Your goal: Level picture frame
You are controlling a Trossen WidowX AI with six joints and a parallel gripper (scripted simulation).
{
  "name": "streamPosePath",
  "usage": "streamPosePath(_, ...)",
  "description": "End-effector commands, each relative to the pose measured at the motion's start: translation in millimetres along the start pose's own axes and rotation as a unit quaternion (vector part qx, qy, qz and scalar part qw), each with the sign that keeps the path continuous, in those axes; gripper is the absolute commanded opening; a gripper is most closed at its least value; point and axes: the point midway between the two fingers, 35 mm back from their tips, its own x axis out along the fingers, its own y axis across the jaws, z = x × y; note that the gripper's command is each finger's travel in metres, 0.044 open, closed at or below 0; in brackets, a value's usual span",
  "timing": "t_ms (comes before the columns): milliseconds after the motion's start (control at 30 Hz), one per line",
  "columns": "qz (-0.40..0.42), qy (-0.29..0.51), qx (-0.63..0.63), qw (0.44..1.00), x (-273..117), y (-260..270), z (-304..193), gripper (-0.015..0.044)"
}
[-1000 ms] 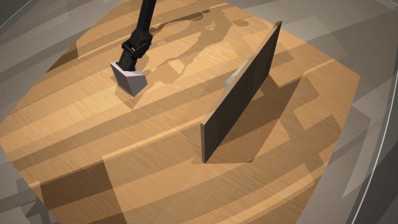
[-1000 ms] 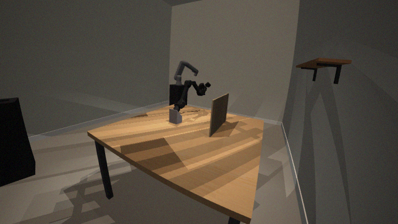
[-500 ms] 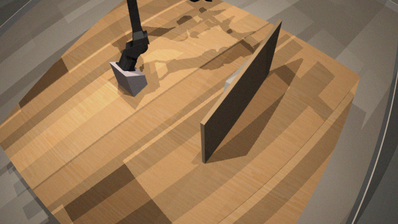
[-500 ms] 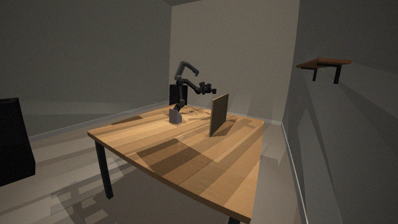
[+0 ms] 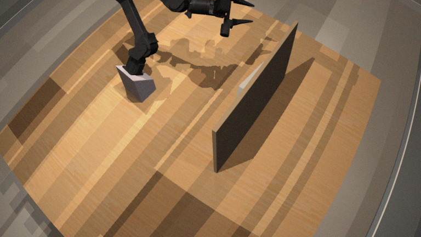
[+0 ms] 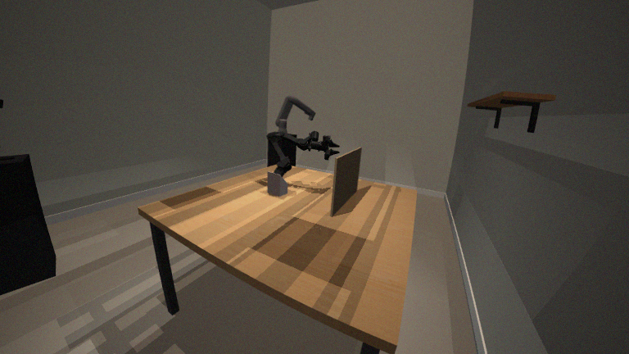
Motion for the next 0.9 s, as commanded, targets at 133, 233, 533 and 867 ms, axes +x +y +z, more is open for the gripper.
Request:
streamPosePath(133, -0.104, -0.209, 0.267, 0.935, -71.6, -103.4, 60.0, 0.026)
streamPosePath(233, -0.107, -0.244, 0.304, 0.915, -84.4, -117.2, 66.8, 0.026)
streamPosePath(533, -0.107, -0.244, 0.304, 0.915, -84.4, -117.2, 66.8, 0.026)
streamPosePath(867, -0.107, -0.244, 0.304, 0.915, -84.4, -117.2, 66.8, 0.026)
